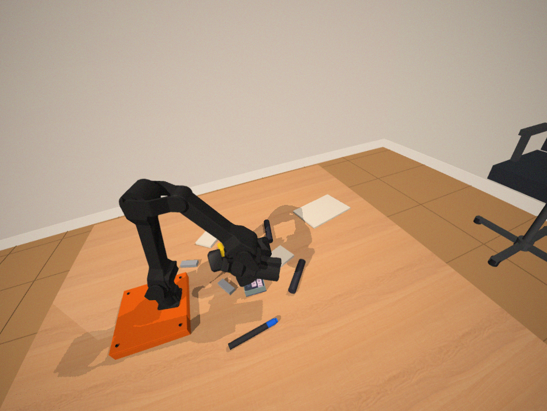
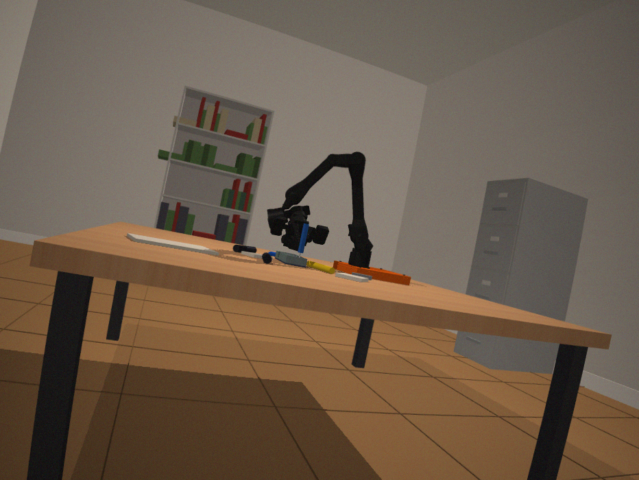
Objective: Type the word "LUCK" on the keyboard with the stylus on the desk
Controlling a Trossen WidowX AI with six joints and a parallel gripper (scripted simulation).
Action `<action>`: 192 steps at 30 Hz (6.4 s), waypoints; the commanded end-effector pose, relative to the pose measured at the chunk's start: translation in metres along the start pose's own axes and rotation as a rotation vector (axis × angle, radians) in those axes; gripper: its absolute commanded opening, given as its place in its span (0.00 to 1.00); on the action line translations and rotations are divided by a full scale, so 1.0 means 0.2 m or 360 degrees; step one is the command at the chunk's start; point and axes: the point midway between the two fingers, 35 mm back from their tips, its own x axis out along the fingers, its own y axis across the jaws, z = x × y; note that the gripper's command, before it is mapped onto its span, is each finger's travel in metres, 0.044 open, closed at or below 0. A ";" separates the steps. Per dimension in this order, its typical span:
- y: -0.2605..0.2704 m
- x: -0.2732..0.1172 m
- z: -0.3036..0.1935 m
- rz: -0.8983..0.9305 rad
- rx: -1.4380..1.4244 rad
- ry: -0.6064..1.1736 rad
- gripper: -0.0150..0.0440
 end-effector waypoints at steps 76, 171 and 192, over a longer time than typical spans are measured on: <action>0.18 -0.30 0.09 0.0003 0.0005 0.0001 0.39; 0.09 -0.10 -0.06 0.0000 0.0008 0.0009 0.25; 0.10 -0.08 -0.04 0.0000 0.0008 0.0009 0.39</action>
